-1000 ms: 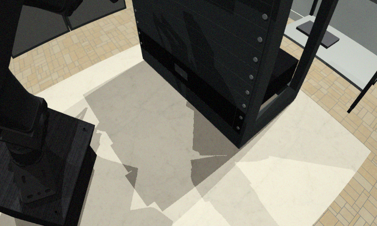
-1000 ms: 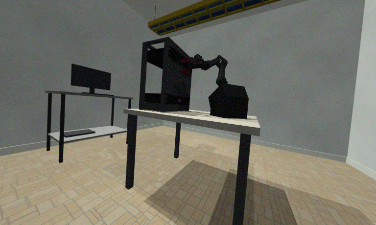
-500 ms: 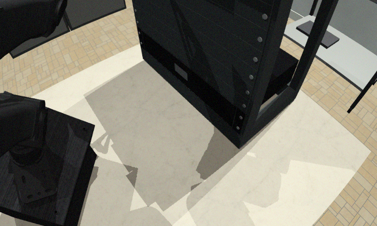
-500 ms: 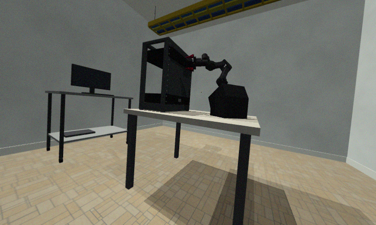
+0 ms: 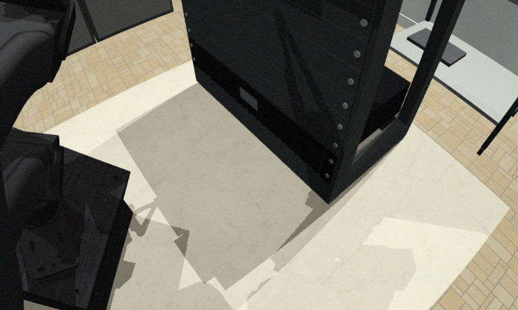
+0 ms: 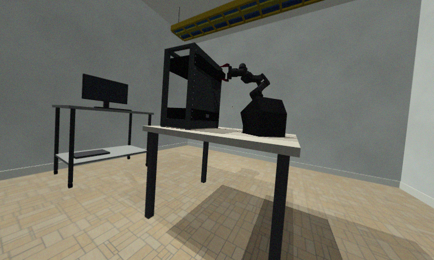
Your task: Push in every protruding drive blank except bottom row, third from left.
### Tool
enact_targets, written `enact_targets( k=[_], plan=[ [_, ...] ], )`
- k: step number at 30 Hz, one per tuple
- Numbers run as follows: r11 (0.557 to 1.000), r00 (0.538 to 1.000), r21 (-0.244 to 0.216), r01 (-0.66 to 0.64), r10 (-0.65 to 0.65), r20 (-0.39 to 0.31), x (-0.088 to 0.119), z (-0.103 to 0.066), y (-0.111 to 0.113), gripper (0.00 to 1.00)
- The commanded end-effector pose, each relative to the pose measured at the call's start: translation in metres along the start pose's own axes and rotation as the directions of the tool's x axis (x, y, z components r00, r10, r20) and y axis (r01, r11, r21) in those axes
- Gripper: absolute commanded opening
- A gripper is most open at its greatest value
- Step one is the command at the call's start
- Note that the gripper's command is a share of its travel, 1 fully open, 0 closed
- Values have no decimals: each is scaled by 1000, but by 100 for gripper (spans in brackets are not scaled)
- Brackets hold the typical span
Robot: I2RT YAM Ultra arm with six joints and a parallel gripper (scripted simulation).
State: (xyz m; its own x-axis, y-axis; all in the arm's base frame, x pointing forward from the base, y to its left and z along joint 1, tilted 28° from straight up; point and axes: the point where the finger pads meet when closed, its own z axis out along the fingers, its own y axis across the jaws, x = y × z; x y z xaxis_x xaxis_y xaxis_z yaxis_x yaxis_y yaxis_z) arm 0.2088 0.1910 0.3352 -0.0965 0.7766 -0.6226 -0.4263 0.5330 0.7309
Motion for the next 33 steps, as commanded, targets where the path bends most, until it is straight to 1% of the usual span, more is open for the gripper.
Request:
enact_targets(
  k=[1,6,8,19,23,33],
  plan=[
    [997,994,5,-79,78,75,-19,-12,-3,100],
    [990,983,7,-143,141,122,-31,-22,-7,100],
    [990,983,7,-143,141,122,-31,-22,-7,100],
    [968,952,13,-249,243,185,-47,-36,-19,100],
    [966,952,14,-257,251,177,-43,-38,-19,100],
    [958,943,3,-288,283,176,-45,-43,-19,100]
  ],
)
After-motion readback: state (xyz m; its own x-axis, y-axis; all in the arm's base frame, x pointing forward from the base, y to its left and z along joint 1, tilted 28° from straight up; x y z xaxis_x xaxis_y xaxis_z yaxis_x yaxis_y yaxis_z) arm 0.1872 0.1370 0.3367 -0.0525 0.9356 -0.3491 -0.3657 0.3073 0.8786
